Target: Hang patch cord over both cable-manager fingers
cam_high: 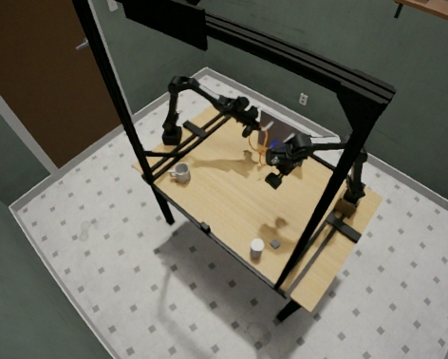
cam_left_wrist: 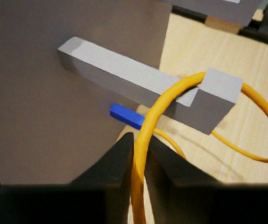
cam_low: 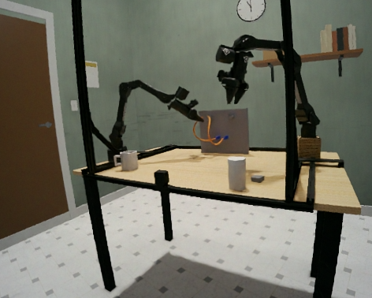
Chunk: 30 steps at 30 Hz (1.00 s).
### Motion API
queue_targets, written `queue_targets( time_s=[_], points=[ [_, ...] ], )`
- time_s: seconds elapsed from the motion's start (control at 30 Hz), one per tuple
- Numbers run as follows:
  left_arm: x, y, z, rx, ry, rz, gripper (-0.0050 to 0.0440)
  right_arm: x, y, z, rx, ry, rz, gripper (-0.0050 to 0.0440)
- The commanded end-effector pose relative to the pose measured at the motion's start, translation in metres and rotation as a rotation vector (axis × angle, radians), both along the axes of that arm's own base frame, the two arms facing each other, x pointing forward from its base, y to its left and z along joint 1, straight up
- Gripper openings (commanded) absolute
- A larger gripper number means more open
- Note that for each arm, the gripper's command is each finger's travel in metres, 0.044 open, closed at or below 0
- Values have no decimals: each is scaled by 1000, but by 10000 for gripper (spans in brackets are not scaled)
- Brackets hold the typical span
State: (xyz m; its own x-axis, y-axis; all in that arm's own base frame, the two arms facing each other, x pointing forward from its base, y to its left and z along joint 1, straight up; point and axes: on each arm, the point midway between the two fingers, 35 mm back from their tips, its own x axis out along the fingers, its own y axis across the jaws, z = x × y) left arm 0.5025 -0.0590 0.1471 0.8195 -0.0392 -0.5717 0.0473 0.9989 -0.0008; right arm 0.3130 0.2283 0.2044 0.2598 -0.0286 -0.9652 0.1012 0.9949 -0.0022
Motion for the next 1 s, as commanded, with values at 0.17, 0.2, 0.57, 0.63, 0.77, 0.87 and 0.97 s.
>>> queue_targets(
  time_s=[0.17,0.2,0.57,0.63,0.77,0.87,0.97],
  points=[
    [1,1,10,-3,-25,0,25,-3,-1,11,26,-26,1,440],
    [1,1,10,-3,-25,0,25,-2,0,11,29,-31,3,440],
    [1,1,10,-3,-25,0,25,43,35,34,170,-259,70,440],
    [1,1,10,-3,-25,0,25,53,43,42,199,-316,89,440],
    [1,1,10,-3,-25,0,25,71,57,58,257,-426,116,440],
    [1,1,10,-3,-25,0,25,79,64,67,286,-483,129,440],
    [1,1,10,-3,-25,0,25,92,73,85,330,-576,148,440]
  ],
)
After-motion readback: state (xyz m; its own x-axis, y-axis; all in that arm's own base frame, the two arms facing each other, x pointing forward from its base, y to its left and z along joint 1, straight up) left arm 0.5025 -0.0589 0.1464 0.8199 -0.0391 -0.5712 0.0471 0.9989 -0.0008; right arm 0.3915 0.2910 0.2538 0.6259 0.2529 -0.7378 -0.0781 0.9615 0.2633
